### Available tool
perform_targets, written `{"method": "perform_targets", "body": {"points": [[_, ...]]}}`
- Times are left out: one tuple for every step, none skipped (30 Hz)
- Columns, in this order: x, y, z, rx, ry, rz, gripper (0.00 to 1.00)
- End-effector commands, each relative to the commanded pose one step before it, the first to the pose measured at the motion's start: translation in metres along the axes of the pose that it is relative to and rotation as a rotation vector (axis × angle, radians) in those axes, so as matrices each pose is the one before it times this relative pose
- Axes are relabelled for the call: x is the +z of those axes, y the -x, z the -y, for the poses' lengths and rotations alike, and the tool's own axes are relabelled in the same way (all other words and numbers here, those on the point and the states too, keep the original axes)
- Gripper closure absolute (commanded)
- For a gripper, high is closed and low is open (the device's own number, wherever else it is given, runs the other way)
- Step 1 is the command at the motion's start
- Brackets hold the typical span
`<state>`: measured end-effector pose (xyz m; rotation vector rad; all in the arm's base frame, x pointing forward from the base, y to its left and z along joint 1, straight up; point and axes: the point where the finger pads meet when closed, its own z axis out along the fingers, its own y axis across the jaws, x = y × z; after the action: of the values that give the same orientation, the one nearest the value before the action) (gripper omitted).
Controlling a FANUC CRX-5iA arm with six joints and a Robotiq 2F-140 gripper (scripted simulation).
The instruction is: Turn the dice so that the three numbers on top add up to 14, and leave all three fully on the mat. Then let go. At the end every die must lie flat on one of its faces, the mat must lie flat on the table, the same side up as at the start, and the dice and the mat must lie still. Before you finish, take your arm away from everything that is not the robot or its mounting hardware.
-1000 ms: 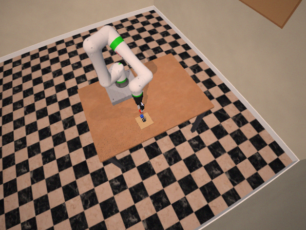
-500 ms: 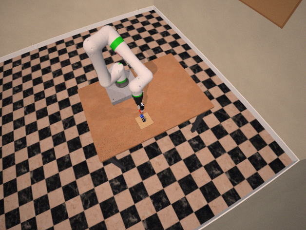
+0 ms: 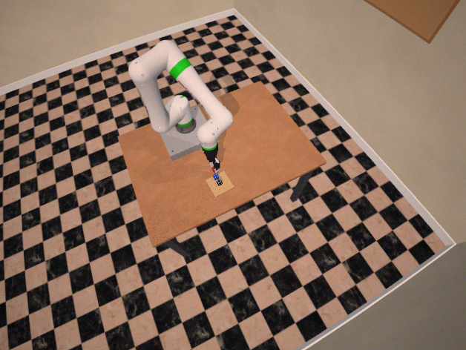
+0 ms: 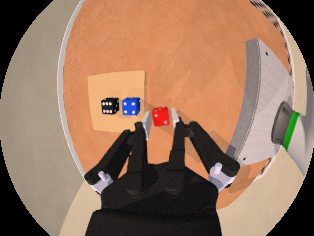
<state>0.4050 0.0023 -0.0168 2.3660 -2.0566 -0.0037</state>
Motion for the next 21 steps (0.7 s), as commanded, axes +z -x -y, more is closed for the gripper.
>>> {"method": "perform_targets", "body": {"points": [[0.00523,-0.00004,0.00032,0.00003,-0.00046,-0.00014,0.72],[0.00000,0.00000,0.00000,0.00000,0.00000,0.00000,0.72],[0.00000,0.00000,0.00000,0.00000,0.00000,0.00000,0.72],[0.00098,0.00000,0.00000,0.00000,0.00000,0.00000,0.72],[0.00076,0.00000,0.00000,0.00000,0.00000,0.00000,0.72],[0.00055,0.00000,0.00000,0.00000,0.00000,0.00000,0.72],[0.00036,0.00000,0.00000,0.00000,0.00000,0.00000,0.72],[0.00020,0.00000,0.00000,0.00000,0.00000,0.00000,0.72],[0.00008,0.00000,0.00000,0.00000,0.00000,0.00000,0.72],[0.00001,0.00000,0.00000,0.00000,0.00000,0.00000,0.72],[0.00000,0.00000,0.00000,0.00000,0.00000,0.00000,0.72],[0.00000,0.00000,0.00000,0.00000,0.00000,0.00000,0.72],[0.00000,0.00000,0.00000,0.00000,0.00000,0.00000,0.72],[0.00000,0.00000,0.00000,0.00000,0.00000,0.00000,0.72],[0.00000,0.00000,0.00000,0.00000,0.00000,0.00000,0.72],[0.00000,0.00000,0.00000,0.00000,0.00000,0.00000,0.72],[0.00000,0.00000,0.00000,0.00000,0.00000,0.00000,0.72],[0.00000,0.00000,0.00000,0.00000,0.00000,0.00000,0.72],[0.00000,0.00000,0.00000,0.00000,0.00000,0.00000,0.72],[0.00000,0.00000,0.00000,0.00000,0.00000,0.00000,0.72],[0.00000,0.00000,0.00000,0.00000,0.00000,0.00000,0.72]]}}
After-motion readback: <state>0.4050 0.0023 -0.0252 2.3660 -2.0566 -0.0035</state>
